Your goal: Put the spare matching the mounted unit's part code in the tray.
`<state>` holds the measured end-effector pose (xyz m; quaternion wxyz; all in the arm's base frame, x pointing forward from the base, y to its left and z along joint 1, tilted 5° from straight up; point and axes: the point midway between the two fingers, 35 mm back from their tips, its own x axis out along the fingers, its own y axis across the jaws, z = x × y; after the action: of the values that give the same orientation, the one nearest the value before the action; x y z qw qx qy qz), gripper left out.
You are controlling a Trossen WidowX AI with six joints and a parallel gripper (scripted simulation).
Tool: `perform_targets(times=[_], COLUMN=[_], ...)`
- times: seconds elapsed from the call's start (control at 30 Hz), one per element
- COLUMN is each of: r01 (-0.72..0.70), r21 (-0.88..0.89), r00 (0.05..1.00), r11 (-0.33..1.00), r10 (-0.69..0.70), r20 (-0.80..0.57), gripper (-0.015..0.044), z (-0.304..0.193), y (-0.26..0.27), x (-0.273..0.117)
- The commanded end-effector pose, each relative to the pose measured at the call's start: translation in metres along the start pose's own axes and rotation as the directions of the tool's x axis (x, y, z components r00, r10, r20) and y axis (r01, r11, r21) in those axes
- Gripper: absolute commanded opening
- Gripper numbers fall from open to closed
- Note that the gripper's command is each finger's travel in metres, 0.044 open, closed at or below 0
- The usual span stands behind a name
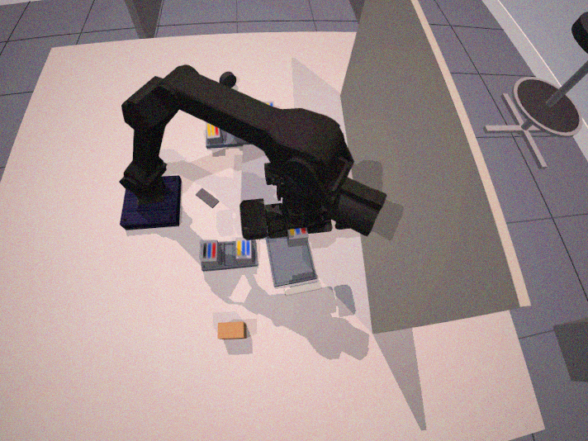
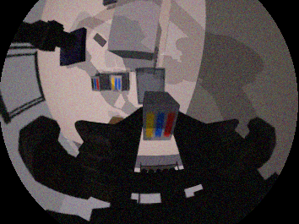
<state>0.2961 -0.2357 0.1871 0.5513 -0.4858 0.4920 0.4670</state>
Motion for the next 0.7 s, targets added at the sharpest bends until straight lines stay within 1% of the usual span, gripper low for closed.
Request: perform_targets(times=[0.0, 0.67], r01=[-0.002, -0.002], r21=[-0.003, -0.003], r00=[1.0, 1.0], r11=[1.0, 1.0], r10=[0.002, 0.002], r20=[0.004, 0.004], gripper=[0.0, 0.0], z=[0.0, -0.002], y=[0.0, -0.003], x=[0.004, 0.017])
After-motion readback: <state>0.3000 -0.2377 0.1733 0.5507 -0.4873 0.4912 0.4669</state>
